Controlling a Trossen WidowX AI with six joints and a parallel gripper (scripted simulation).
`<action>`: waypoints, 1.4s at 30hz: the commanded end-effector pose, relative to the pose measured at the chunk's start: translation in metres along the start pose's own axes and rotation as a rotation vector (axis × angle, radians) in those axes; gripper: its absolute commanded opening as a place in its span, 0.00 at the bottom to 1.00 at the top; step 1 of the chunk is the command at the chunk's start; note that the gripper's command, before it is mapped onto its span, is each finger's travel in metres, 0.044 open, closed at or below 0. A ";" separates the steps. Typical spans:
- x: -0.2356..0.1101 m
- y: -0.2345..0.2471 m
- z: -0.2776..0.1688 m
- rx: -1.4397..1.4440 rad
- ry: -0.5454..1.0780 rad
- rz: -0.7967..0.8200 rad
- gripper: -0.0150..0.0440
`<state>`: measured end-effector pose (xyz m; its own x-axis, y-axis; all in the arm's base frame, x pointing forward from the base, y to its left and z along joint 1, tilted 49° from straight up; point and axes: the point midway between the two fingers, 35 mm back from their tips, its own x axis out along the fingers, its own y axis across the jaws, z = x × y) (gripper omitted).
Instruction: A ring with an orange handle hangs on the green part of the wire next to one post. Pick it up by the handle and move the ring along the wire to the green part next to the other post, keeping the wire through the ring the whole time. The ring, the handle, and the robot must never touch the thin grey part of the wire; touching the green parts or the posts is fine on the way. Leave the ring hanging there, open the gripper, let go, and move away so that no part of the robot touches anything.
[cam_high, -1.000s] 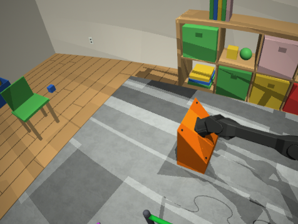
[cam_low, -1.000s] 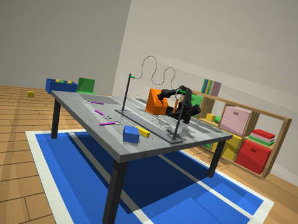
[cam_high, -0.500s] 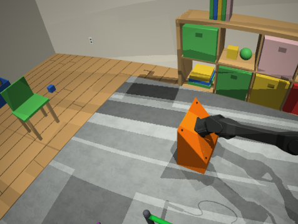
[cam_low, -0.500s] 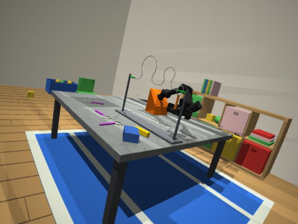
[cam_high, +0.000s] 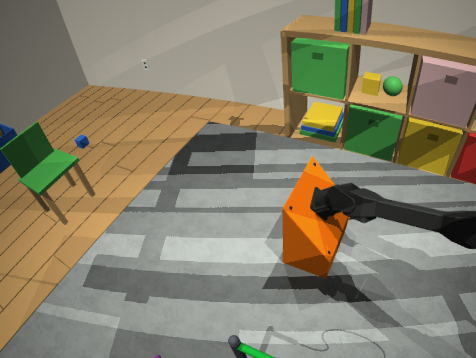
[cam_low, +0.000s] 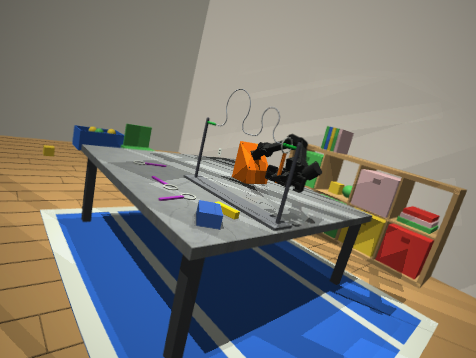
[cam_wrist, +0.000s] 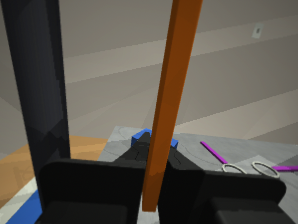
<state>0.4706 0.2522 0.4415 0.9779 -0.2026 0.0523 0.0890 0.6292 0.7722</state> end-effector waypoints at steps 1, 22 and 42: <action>0.000 0.000 -0.001 -0.005 0.004 0.001 0.00; -0.035 -0.016 0.002 -0.006 0.278 0.000 0.00; -0.066 -0.043 0.012 -0.063 0.528 -0.019 0.00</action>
<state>0.4003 0.2300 0.4228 0.9442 0.1805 -0.2755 0.0936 0.6550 0.7498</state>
